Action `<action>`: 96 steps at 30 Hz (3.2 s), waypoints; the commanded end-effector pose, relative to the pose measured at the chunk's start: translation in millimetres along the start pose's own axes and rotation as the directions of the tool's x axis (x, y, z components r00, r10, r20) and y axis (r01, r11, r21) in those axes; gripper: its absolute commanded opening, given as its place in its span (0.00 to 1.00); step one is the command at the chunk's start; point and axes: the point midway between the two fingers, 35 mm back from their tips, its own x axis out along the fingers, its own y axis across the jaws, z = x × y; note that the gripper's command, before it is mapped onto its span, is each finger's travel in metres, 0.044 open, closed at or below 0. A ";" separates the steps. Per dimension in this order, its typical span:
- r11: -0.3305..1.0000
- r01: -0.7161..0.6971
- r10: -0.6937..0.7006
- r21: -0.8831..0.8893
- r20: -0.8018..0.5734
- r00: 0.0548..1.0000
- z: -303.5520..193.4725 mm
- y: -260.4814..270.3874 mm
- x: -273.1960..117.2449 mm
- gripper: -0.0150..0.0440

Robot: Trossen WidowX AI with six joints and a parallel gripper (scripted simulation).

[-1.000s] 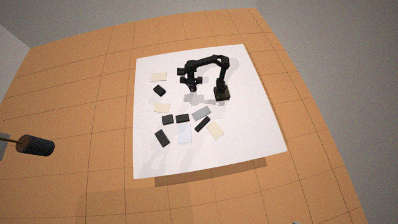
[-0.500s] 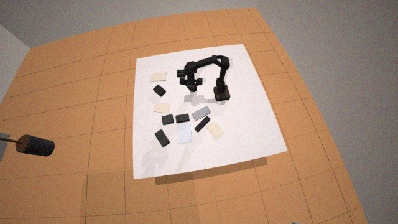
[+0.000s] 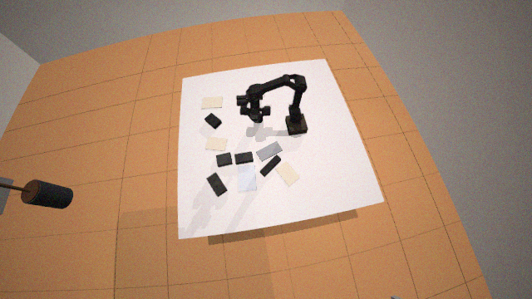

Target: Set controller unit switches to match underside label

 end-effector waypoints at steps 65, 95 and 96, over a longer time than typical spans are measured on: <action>1.000 -0.017 0.017 0.005 0.005 1.000 45.7 3.0 29.9 0.83; 1.000 -0.017 0.017 0.005 0.007 1.000 62.4 3.3 45.9 0.83; 1.000 -0.017 0.017 0.005 0.007 1.000 62.9 3.3 46.5 0.83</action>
